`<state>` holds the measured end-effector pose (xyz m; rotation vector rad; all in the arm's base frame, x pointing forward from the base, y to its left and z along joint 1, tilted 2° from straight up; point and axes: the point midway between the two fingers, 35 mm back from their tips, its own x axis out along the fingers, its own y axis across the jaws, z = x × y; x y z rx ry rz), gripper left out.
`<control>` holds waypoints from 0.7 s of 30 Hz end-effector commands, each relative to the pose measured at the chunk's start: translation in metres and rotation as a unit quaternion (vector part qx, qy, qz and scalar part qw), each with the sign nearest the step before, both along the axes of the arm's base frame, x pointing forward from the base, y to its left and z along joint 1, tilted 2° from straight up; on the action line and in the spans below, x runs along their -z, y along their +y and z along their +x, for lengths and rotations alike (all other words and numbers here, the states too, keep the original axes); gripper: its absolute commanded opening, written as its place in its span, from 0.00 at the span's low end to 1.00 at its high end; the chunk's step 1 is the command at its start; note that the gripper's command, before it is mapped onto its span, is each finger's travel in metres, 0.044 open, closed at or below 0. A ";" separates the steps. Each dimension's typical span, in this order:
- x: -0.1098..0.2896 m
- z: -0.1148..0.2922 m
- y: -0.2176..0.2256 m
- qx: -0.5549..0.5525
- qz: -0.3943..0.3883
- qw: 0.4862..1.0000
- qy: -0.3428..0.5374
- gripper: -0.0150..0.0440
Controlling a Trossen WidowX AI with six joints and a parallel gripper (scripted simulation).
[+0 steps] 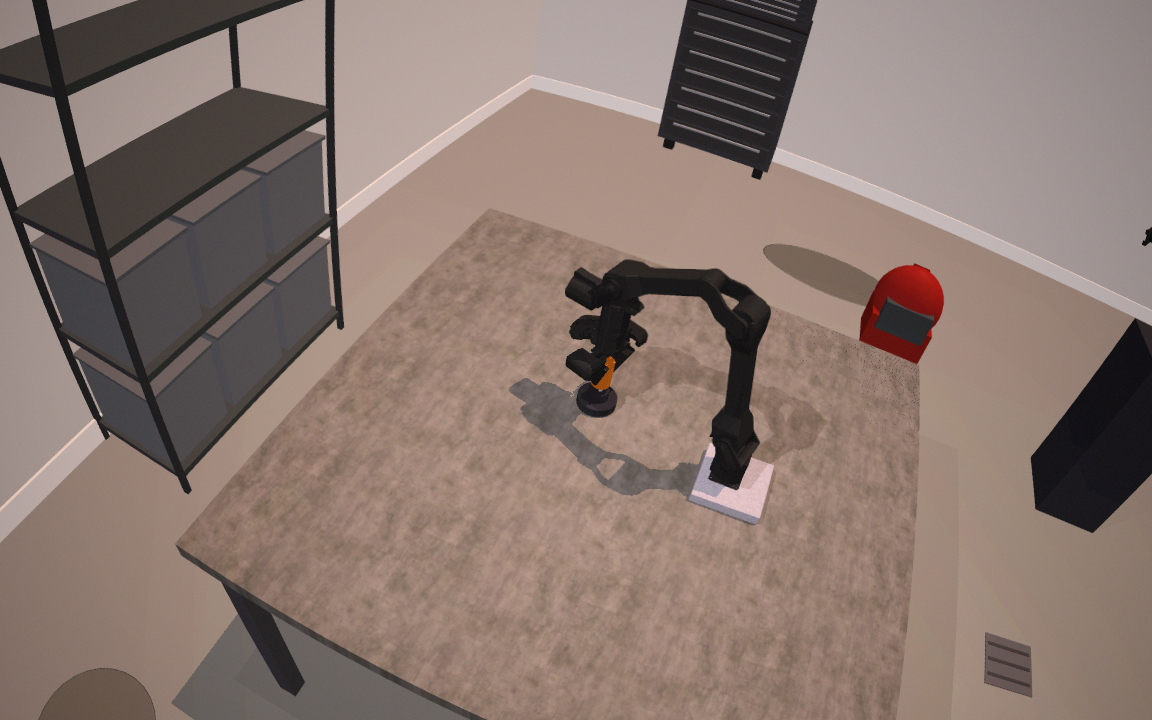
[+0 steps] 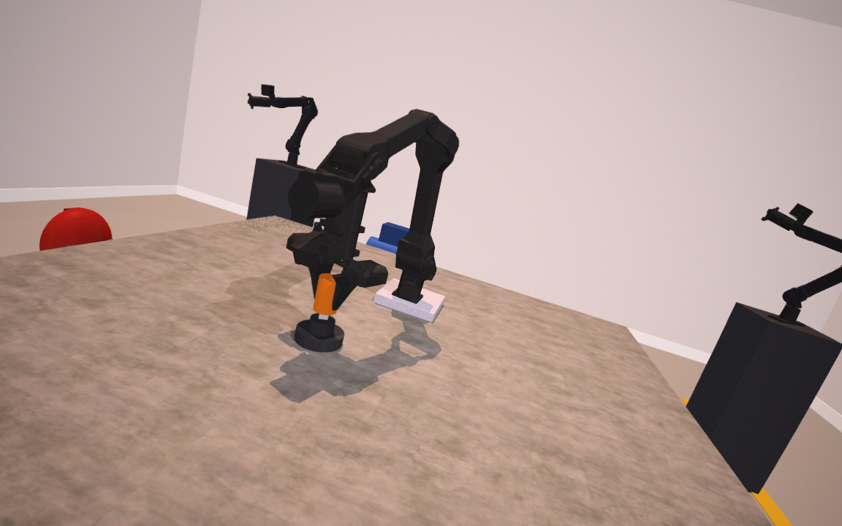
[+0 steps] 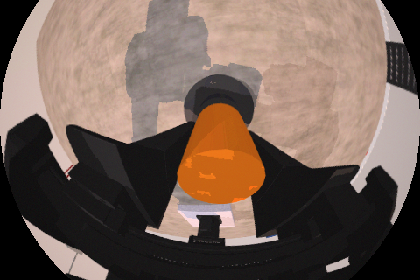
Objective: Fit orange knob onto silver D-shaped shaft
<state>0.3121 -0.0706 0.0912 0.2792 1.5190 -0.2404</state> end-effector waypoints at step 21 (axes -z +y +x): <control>0.001 0.001 0.000 -0.005 0.000 1.000 -0.001 0.25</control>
